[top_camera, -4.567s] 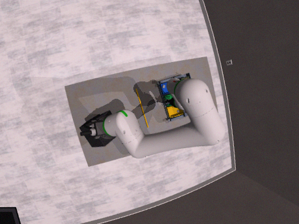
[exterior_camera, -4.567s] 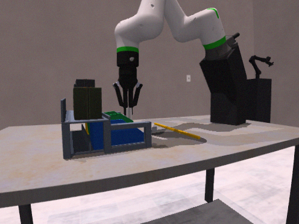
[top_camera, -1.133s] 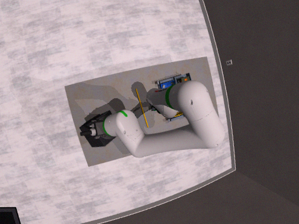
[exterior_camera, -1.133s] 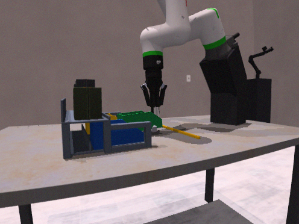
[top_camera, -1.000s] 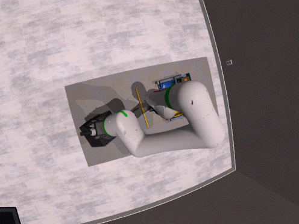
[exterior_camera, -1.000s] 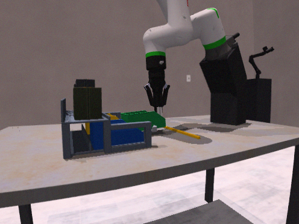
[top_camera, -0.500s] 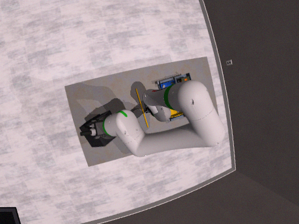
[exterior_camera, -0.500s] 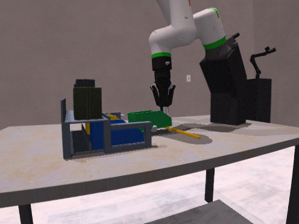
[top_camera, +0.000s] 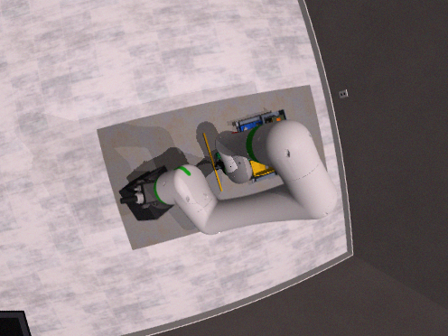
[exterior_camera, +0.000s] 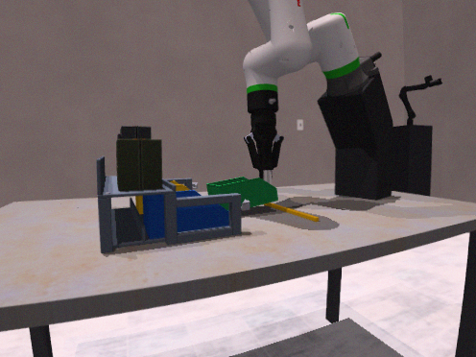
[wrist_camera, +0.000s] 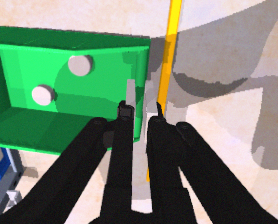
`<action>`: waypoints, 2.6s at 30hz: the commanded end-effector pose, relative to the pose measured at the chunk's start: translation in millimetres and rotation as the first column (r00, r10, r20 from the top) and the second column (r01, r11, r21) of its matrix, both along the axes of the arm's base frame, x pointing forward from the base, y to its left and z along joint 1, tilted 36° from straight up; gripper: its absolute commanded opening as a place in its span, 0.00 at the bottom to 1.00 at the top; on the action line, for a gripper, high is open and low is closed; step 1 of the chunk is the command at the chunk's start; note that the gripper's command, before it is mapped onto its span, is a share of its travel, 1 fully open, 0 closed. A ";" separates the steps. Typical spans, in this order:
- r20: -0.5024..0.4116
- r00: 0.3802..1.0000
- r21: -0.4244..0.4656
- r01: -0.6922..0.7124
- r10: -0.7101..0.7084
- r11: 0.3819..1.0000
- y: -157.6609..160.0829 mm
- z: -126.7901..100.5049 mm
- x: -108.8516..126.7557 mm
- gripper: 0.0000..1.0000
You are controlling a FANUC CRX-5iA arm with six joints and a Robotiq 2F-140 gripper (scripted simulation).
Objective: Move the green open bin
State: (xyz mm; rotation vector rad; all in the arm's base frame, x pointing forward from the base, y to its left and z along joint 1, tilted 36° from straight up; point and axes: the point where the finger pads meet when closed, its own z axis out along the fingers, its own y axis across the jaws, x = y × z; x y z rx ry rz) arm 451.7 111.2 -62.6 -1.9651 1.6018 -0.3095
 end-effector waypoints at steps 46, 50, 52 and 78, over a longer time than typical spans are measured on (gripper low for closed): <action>0.018 0.999 -0.046 0.034 -0.033 0.998 3.6 -11.7 11.1 0.00; 0.020 0.999 -0.033 0.026 -0.025 0.999 4.6 -15.9 13.8 0.00; 0.018 0.999 -0.046 0.034 -0.033 0.998 5.6 -18.4 15.6 0.00; 0.018 0.999 -0.046 0.034 -0.033 0.998 6.6 -21.2 17.5 0.00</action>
